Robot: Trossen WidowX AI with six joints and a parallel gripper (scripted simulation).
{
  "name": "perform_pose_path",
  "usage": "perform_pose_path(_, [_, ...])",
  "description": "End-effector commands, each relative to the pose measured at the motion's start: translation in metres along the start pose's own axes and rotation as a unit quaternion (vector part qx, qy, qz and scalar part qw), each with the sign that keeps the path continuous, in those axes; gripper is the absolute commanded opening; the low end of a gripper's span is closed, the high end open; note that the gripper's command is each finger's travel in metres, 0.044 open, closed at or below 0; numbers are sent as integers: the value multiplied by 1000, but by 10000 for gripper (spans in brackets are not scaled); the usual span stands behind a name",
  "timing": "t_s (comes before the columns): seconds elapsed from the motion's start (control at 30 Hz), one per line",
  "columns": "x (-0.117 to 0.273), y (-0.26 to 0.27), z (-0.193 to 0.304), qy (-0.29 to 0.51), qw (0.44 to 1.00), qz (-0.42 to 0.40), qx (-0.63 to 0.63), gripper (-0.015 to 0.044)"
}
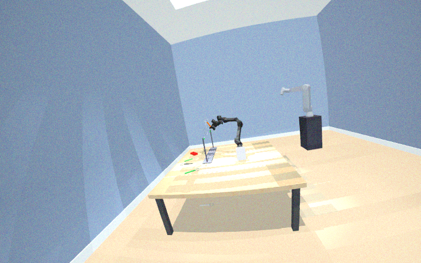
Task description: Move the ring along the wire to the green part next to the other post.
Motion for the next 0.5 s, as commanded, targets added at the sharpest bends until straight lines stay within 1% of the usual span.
perform_pose_path(0.0, [-1, 1, 1, -1, 1000, 10, 24, -150])
perform_pose_path(0.47, [-1, 0, 2, -12, 993, 48, 104, -150])
Point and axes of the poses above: the point midway between the two fingers, 35 mm back from their tips, its own x axis back along the fingers, its own y axis across the jaws, z = x × y, the point moved 6 cm from there along x, back along the fingers, and after that the axes turned 7 degrees about -x, right-handed, at the moved point
